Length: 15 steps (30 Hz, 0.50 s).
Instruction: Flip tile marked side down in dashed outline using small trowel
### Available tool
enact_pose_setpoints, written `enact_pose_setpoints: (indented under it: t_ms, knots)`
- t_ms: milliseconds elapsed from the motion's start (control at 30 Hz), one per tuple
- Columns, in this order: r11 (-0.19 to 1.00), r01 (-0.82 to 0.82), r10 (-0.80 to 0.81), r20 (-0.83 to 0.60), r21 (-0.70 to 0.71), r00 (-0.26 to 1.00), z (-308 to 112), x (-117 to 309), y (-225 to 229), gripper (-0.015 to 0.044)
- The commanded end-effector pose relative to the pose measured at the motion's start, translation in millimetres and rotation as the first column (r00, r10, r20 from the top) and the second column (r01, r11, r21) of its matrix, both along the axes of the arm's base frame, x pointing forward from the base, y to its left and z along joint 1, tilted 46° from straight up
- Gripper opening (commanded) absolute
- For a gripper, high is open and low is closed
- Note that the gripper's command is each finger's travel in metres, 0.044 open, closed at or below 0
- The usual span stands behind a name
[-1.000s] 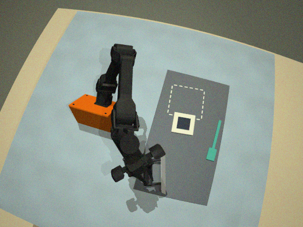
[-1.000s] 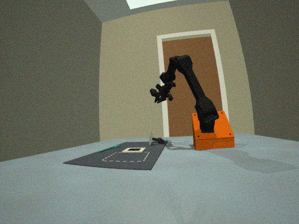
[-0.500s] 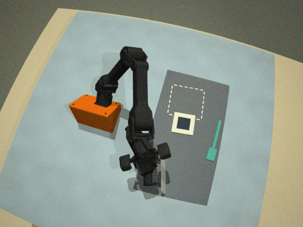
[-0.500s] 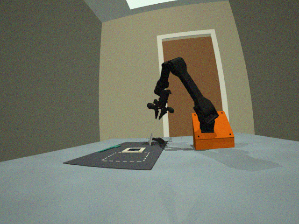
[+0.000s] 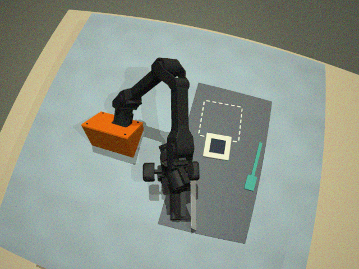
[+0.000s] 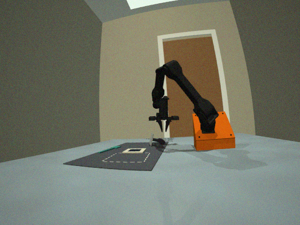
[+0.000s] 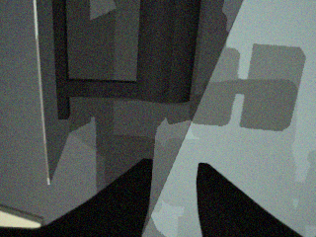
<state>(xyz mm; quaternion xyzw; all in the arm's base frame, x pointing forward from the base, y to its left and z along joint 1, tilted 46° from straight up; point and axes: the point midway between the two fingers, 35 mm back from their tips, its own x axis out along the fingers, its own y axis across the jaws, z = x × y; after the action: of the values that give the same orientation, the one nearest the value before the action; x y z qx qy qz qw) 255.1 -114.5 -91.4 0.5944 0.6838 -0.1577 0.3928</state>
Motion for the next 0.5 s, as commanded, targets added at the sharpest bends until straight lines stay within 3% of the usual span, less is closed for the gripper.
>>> enact_pose_setpoints:
  t_ms: [0, 467]
  knots:
    - [1.0, -0.006, 0.007, -0.04, 0.019, 0.999, 1.2, -6.1, 7.3, 0.01]
    - [1.0, -0.009, 0.009, -0.041, 0.019, 0.999, -1.0, 10.0, 16.3, 0.01]
